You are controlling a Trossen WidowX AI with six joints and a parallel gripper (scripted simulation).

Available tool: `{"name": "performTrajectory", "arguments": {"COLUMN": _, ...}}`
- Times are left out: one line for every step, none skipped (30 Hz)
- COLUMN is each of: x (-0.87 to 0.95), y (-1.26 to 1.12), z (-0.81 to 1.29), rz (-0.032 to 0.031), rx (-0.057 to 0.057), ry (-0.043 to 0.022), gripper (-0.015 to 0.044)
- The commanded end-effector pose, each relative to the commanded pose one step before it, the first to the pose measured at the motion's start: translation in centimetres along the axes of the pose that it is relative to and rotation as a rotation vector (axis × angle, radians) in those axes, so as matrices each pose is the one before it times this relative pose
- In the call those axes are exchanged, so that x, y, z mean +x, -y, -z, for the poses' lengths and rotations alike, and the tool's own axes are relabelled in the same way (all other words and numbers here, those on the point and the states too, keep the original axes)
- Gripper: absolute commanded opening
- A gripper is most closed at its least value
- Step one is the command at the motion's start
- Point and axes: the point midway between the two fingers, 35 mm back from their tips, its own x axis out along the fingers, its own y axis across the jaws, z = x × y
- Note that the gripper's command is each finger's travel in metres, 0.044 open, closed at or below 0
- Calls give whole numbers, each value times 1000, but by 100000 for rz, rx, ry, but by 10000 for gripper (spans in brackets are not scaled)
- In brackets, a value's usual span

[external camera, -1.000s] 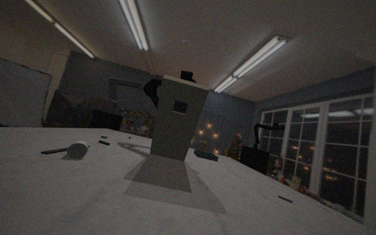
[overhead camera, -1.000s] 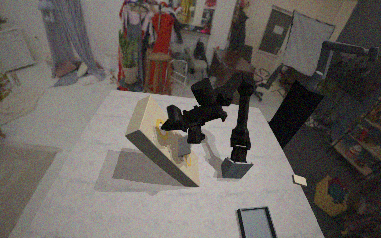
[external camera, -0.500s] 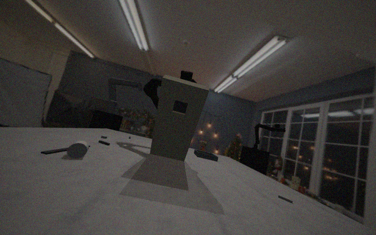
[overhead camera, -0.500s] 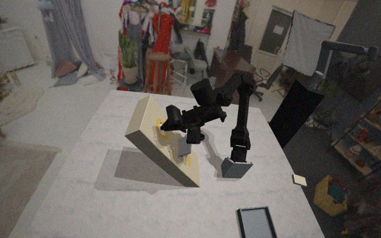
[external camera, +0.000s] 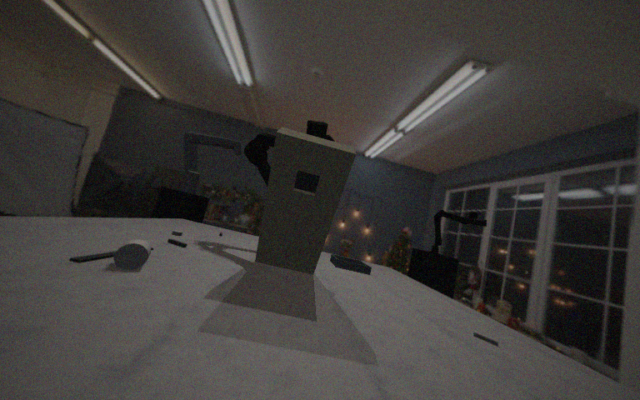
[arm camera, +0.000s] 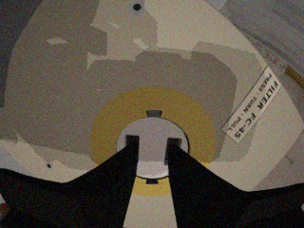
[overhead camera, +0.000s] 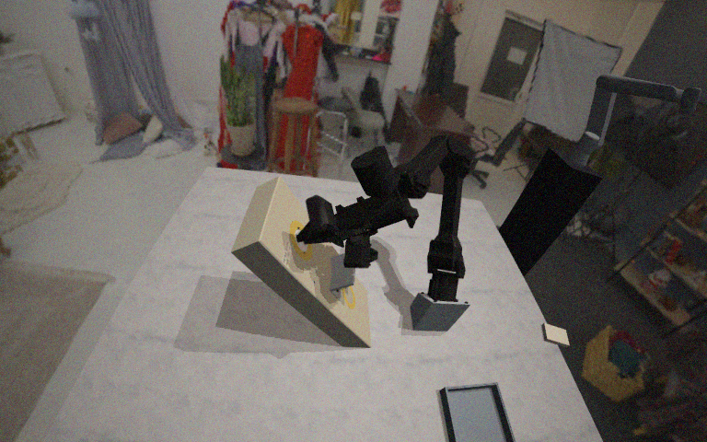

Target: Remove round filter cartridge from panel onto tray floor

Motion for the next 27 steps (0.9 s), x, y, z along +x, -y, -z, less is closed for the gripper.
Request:
{"name": "performTrajectory", "arguments": {"x": 465, "y": 6, "z": -166, "rz": 15, "rx": -587, "ry": 399, "gripper": 95}}
{"name": "performTrajectory", "arguments": {"x": 18, "y": 0, "z": 0, "rz": 1, "rx": 0, "ry": -2, "gripper": 95}}
{"name": "performTrajectory", "arguments": {"x": 0, "y": 0, "z": 0, "rz": 0, "rx": 0, "ry": 0, "gripper": 95}}
{"name": "performTrajectory", "arguments": {"x": 32, "y": 0, "z": 1, "rz": 1, "rx": 1, "ry": -2, "gripper": 95}}
{"name": "performTrajectory", "arguments": {"x": 49, "y": 0, "z": 1, "rz": 1, "rx": 1, "ry": -3, "gripper": 95}}
{"name": "performTrajectory", "arguments": {"x": 17, "y": 0, "z": 0, "rz": 0, "rx": 0, "ry": -1, "gripper": 95}}
{"name": "performTrajectory", "arguments": {"x": 32, "y": 0, "z": 1, "rz": 1, "rx": 1, "ry": -2, "gripper": 95}}
{"name": "performTrajectory", "arguments": {"x": 50, "y": 0, "z": 1, "rz": 1, "rx": 1, "ry": -3, "gripper": 95}}
{"name": "performTrajectory", "arguments": {"x": 18, "y": 0, "z": 0, "rz": 0, "rx": 0, "ry": -1, "gripper": 95}}
{"name": "performTrajectory", "arguments": {"x": 32, "y": 0, "z": 1, "rz": 1, "rx": 1, "ry": -2, "gripper": 95}}
{"name": "performTrajectory", "arguments": {"x": 50, "y": 0, "z": 1, "rz": 1, "rx": 1, "ry": -3, "gripper": 95}}
{"name": "performTrajectory", "arguments": {"x": 18, "y": 0, "z": 0, "rz": 0, "rx": 0, "ry": -1, "gripper": 95}}
{"name": "performTrajectory", "arguments": {"x": 32, "y": 0, "z": 1, "rz": 1, "rx": 1, "ry": -2, "gripper": 95}}
{"name": "performTrajectory", "arguments": {"x": 50, "y": 0, "z": 1, "rz": 1, "rx": 1, "ry": -3, "gripper": 95}}
{"name": "performTrajectory", "arguments": {"x": 18, "y": 0, "z": 0, "rz": 0, "rx": 0, "ry": -1, "gripper": 95}}
{"name": "performTrajectory", "arguments": {"x": 32, "y": 0, "z": 1, "rz": 1, "rx": 1, "ry": -2, "gripper": 95}}
{"name": "performTrajectory", "arguments": {"x": 50, "y": 0, "z": 1, "rz": 1, "rx": 1, "ry": -3, "gripper": 95}}
{"name": "performTrajectory", "arguments": {"x": 18, "y": 0, "z": 0, "rz": 0, "rx": 0, "ry": -1, "gripper": 95}}
{"name": "performTrajectory", "arguments": {"x": 32, "y": 0, "z": 1, "rz": 1, "rx": 1, "ry": -2, "gripper": 95}}
{"name": "performTrajectory", "arguments": {"x": 50, "y": 0, "z": 1, "rz": 1, "rx": 1, "ry": -3, "gripper": 95}}
{"name": "performTrajectory", "arguments": {"x": 18, "y": 0, "z": 0, "rz": 0, "rx": 0, "ry": -1, "gripper": 95}}
{"name": "performTrajectory", "arguments": {"x": 33, "y": 0, "z": 1, "rz": 1, "rx": 1, "ry": -2, "gripper": 95}}
{"name": "performTrajectory", "arguments": {"x": 19, "y": 0, "z": 0, "rz": 0, "rx": 0, "ry": -1, "gripper": 95}}
{"name": "performTrajectory", "arguments": {"x": 0, "y": 0, "z": 0, "rz": 0, "rx": 0, "ry": 0, "gripper": 95}}
{"name": "performTrajectory", "arguments": {"x": 19, "y": 0, "z": 0, "rz": 0, "rx": 0, "ry": -1, "gripper": 95}}
{"name": "performTrajectory", "arguments": {"x": -492, "y": 31, "z": 160, "rz": 220, "rx": 157, "ry": -681, "gripper": 88}}
{"name": "performTrajectory", "arguments": {"x": 0, "y": 0, "z": 0, "rz": 0, "rx": 0, "ry": 0, "gripper": 82}}
